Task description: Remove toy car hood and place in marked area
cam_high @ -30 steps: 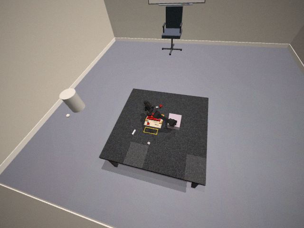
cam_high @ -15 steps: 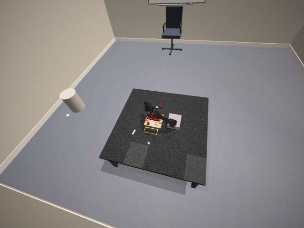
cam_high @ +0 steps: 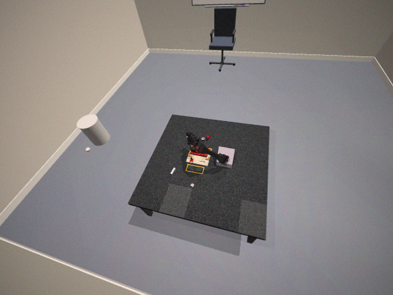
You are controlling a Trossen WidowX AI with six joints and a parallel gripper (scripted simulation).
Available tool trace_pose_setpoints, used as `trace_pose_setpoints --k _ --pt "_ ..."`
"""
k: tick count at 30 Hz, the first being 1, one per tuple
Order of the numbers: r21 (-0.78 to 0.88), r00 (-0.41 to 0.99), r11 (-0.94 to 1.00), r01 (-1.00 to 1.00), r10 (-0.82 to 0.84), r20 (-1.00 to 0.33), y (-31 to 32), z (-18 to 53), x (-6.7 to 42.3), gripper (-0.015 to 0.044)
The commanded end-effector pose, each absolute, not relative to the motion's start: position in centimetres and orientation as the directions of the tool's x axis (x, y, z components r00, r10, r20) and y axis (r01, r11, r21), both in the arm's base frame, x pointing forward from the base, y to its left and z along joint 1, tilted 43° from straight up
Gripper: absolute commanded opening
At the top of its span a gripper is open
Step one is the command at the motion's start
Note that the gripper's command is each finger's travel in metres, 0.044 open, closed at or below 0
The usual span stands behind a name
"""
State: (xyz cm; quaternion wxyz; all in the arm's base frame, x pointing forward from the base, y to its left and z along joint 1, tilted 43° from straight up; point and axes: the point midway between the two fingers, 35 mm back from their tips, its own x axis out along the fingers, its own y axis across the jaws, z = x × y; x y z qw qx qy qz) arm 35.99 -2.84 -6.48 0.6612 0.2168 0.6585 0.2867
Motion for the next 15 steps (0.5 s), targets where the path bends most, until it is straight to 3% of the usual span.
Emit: trace_pose_setpoints --k 1,15 --pt "0.667 -0.031 0.74 -0.088 0.668 -0.744 -2.58 -6.72 35.91 0.044" --pt "0.668 -0.031 0.739 -0.088 0.668 -0.744 -2.18 -7.17 35.88 0.044"
